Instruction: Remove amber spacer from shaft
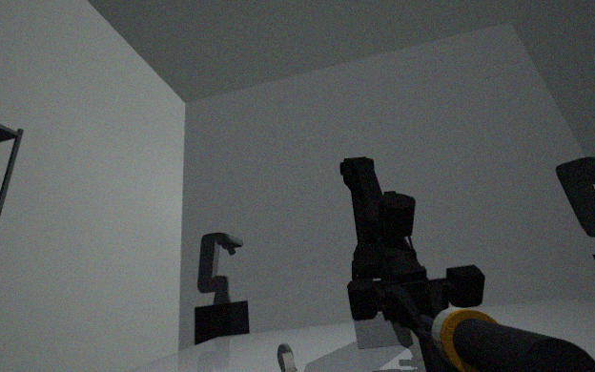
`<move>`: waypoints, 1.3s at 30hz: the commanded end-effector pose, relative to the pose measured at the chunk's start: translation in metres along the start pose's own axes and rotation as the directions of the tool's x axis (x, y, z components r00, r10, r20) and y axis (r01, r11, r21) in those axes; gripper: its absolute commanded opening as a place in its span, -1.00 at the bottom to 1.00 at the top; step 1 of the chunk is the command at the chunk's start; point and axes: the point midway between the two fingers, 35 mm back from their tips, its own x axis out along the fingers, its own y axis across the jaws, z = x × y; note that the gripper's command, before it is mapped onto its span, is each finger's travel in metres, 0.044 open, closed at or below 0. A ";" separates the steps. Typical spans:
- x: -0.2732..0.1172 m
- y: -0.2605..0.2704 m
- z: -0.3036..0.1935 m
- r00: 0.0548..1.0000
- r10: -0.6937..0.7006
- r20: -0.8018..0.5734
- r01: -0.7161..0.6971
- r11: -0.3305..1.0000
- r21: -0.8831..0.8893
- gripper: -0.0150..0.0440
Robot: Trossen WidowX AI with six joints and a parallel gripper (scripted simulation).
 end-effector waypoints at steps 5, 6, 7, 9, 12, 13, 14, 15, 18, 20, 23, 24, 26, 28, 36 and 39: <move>-0.001 0.000 0.001 1.000 0.001 0.001 -0.001 1.000 0.002 -0.49; -0.001 0.000 0.001 1.000 0.001 0.001 -0.001 1.000 0.002 -0.49; -0.001 0.000 0.001 1.000 0.001 0.001 -0.001 1.000 0.002 -0.49; -0.001 0.000 0.001 1.000 0.001 0.001 -0.001 1.000 0.002 -0.49; -0.001 0.000 0.002 1.000 0.001 0.001 -0.001 1.000 0.002 -0.49; -0.001 0.000 0.002 1.000 0.001 0.001 -0.001 1.000 0.002 -0.49; -0.001 0.000 0.002 1.000 0.001 0.001 -0.001 1.000 0.002 -0.49; -0.001 0.000 0.002 1.000 0.001 0.001 -0.001 1.000 0.002 -0.49; -0.002 0.000 0.002 1.000 0.001 0.001 -0.001 1.000 0.002 -0.49; -0.002 0.000 0.002 1.000 0.001 0.001 -0.001 1.000 0.002 -0.49; -0.002 0.000 0.002 1.000 0.001 0.001 -0.001 1.000 0.002 -0.49; -0.002 0.000 0.003 1.000 0.001 0.001 -0.001 1.000 0.002 -0.49; -0.002 0.000 0.003 1.000 0.001 0.001 -0.001 1.000 0.002 -0.49; -0.002 0.000 0.003 1.000 0.001 0.001 -0.001 1.000 0.002 -0.49; -0.003 0.000 0.003 1.000 0.001 0.001 -0.001 1.000 0.002 -0.49; -0.003 0.000 0.004 1.000 0.001 0.001 -0.001 1.000 0.002 -0.49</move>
